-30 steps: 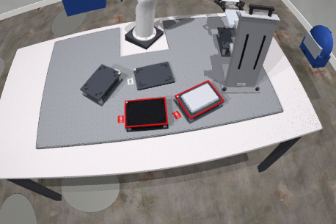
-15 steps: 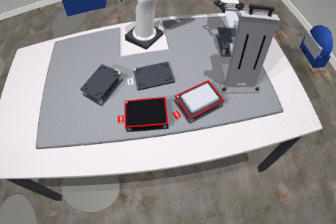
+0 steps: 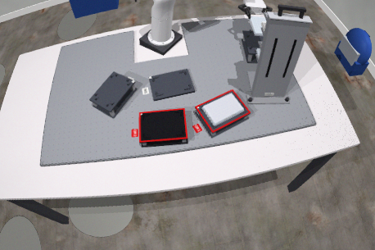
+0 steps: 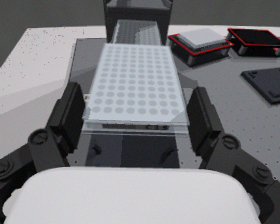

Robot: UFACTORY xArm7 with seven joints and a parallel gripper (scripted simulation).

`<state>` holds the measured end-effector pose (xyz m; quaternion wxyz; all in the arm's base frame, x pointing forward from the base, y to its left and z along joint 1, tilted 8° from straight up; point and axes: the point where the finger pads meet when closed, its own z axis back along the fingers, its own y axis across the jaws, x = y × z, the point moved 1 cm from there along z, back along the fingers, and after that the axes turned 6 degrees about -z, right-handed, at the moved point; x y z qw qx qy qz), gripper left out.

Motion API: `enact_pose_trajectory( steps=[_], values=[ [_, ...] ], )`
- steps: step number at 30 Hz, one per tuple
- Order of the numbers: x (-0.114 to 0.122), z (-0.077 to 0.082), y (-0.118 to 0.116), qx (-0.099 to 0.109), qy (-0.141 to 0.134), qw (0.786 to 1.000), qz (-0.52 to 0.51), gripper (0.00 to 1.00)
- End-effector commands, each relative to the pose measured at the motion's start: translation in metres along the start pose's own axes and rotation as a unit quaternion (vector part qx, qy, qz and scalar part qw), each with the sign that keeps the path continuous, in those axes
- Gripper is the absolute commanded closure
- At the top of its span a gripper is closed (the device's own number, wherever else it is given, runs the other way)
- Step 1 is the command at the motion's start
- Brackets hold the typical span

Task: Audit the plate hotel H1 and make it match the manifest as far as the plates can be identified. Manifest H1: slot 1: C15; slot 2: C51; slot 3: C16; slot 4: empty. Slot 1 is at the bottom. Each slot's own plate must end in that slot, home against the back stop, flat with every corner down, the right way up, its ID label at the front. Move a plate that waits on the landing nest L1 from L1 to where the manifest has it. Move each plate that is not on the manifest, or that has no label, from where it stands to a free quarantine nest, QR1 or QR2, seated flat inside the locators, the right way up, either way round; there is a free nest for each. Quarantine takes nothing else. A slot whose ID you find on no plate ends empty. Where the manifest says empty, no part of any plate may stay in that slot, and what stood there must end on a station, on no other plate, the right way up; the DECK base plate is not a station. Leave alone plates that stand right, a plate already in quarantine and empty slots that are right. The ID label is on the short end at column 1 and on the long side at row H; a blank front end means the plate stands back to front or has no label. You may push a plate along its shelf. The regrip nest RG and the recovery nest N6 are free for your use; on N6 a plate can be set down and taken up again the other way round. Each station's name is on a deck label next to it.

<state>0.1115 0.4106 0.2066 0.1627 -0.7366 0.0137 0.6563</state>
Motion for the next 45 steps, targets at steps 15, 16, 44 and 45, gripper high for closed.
enact_pose_trajectory(
  steps=[15,16,44,45],
  values=[
    [0.025,0.001,0.002,0.000,-0.001,1.000,-0.002,1.00],
    [0.025,0.001,0.002,0.000,-0.001,1.000,-0.002,1.00],
    [0.068,0.001,0.006,0.000,-0.001,1.000,-0.002,1.00],
    [0.069,0.001,0.006,0.000,-0.001,1.000,-0.002,1.00]
  ],
)
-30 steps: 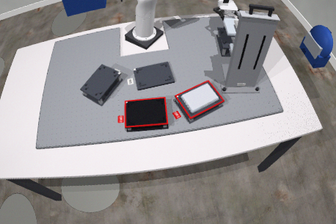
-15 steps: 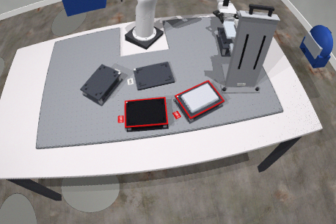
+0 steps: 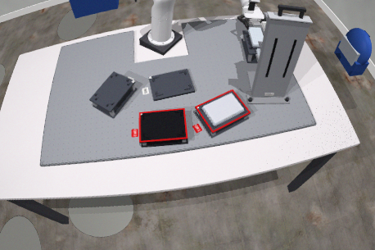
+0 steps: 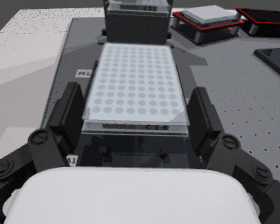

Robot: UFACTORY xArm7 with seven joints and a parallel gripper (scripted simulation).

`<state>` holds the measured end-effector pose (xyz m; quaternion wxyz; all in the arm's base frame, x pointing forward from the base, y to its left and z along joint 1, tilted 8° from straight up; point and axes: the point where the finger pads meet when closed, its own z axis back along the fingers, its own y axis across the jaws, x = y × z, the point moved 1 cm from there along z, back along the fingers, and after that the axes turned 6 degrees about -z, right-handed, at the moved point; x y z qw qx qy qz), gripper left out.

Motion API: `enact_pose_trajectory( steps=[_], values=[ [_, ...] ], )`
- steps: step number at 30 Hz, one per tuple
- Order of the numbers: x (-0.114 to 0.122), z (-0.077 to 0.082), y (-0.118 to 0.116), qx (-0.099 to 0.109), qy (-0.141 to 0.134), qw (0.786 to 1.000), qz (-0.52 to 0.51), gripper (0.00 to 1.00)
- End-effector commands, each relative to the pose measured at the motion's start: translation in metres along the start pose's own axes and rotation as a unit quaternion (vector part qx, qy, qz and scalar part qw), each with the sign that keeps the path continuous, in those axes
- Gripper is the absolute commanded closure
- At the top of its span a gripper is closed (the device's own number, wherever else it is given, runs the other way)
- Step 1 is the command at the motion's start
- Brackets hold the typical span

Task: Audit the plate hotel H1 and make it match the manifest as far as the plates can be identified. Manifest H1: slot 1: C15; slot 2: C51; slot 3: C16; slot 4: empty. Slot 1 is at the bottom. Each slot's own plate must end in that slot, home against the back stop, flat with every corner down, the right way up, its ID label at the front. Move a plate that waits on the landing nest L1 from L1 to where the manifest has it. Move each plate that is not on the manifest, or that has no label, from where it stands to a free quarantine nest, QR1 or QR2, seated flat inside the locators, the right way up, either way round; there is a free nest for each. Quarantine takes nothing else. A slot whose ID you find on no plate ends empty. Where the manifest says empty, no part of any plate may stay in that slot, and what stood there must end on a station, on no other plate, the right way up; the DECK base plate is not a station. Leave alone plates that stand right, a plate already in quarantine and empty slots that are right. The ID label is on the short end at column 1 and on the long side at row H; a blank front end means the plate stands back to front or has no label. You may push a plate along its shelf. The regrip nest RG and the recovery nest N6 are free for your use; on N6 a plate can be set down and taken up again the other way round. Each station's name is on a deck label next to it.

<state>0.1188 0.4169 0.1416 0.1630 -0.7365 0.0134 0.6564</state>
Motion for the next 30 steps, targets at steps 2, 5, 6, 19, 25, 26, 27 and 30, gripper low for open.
enact_pose_trajectory(
  steps=[2,5,6,19,25,26,27,30],
  values=[
    [0.0031,0.0004,-0.0005,0.000,-0.001,1.000,-0.002,1.00],
    [0.0032,0.0004,-0.0005,0.000,-0.001,1.000,-0.002,1.00],
    [0.0032,0.0004,-0.0006,0.000,-0.001,1.000,-0.002,1.00],
    [0.0052,0.0004,-0.0003,0.000,-0.001,1.000,-0.002,1.00],
    [0.0065,0.0004,-0.0002,0.000,-0.001,1.000,-0.002,1.00],
    [0.0068,0.0004,-0.0002,0.000,-0.001,1.000,-0.002,1.00],
    [0.0071,0.0004,-0.0001,0.000,-0.001,1.000,-0.002,1.00],
    [0.0081,0.0004,0.0000,0.000,-0.001,1.000,-0.002,1.00]
  ],
)
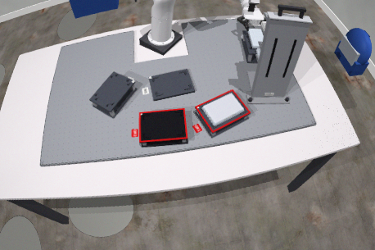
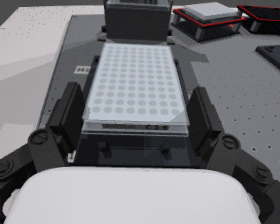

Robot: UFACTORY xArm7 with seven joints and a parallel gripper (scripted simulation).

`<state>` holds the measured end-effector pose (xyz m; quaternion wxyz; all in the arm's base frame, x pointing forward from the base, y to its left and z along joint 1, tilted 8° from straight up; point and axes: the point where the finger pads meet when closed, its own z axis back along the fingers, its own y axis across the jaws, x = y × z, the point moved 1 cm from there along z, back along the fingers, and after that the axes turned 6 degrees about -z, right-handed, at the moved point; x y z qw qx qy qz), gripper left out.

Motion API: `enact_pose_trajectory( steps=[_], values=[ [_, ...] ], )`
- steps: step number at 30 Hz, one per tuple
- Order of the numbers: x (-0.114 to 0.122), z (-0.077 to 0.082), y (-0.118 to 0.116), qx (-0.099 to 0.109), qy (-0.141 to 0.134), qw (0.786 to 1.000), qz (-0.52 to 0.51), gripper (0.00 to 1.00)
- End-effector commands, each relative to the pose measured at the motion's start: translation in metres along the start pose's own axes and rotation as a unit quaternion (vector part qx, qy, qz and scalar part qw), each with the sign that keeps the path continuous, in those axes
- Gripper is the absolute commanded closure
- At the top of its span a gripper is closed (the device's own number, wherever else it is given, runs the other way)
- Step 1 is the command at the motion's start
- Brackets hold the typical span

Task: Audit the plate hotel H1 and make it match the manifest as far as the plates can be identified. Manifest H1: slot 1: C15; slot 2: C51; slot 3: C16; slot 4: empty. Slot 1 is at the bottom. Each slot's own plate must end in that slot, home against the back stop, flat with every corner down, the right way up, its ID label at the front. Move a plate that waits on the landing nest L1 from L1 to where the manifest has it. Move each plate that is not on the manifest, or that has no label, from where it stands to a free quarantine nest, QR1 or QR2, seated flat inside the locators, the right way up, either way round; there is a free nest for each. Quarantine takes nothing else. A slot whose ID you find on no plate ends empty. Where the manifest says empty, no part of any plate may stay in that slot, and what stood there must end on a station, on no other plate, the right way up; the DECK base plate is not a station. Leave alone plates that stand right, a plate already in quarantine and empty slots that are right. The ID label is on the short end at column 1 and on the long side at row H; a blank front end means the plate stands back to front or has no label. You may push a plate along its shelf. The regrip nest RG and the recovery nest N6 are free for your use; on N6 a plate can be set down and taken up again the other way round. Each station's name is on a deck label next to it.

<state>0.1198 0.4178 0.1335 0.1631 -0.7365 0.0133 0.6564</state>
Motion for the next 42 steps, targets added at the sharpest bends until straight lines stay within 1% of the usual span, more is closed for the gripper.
enact_pose_trajectory(
  steps=[1,42],
  values=[
    [0.000,0.000,-0.001,0.000,-0.001,1.000,-0.002,1.00],
    [0.012,0.000,0.000,0.000,-0.001,1.000,-0.002,1.00]
  ],
)
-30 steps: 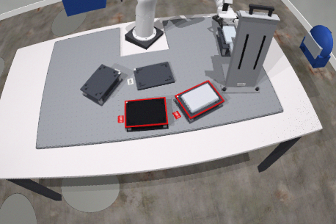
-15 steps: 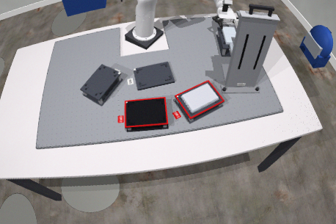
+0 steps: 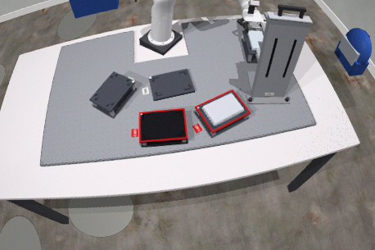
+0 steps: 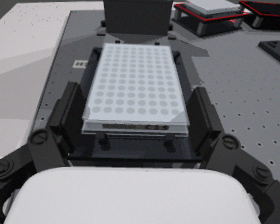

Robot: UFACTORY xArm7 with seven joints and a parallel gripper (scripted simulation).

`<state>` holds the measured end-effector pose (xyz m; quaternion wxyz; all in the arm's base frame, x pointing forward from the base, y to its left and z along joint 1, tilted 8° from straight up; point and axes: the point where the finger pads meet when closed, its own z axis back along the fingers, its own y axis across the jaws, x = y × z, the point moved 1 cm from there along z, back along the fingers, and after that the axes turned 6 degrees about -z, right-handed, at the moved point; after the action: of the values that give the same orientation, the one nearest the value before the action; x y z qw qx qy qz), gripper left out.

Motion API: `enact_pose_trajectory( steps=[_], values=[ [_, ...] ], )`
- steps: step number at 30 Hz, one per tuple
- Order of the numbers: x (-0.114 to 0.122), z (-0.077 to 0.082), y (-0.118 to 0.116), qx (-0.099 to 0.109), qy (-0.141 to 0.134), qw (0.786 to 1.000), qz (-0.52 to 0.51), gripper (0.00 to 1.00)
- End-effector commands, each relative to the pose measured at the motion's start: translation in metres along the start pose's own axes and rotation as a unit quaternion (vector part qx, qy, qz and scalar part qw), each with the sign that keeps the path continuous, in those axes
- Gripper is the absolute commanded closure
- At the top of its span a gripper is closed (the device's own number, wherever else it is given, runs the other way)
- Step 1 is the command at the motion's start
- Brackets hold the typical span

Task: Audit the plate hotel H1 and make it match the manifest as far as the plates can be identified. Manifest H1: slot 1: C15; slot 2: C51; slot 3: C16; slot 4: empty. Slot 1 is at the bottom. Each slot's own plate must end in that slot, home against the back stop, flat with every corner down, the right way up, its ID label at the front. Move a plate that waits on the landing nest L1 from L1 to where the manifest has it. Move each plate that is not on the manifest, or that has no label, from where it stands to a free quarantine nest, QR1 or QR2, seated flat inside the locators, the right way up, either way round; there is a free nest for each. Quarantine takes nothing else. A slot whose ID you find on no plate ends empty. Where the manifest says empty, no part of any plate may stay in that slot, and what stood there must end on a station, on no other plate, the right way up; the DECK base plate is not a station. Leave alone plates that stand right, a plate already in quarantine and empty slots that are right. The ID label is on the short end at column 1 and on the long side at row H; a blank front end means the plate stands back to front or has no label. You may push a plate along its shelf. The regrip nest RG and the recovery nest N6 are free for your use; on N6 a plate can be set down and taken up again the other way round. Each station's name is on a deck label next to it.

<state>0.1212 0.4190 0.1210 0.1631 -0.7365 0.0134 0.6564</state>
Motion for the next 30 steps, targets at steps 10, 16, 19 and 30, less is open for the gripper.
enact_pose_trajectory(
  steps=[10,16,19,30],
  values=[
    [0.0014,0.0004,-0.0007,0.000,-0.001,1.000,-0.002,1.00],
    [0.0013,0.0004,-0.0007,0.000,-0.001,1.000,-0.002,1.00],
    [0.0013,0.0004,-0.0007,0.000,-0.001,1.000,-0.002,1.00],
    [0.0013,0.0004,-0.0007,0.000,-0.001,1.000,-0.002,0.00]
  ],
)
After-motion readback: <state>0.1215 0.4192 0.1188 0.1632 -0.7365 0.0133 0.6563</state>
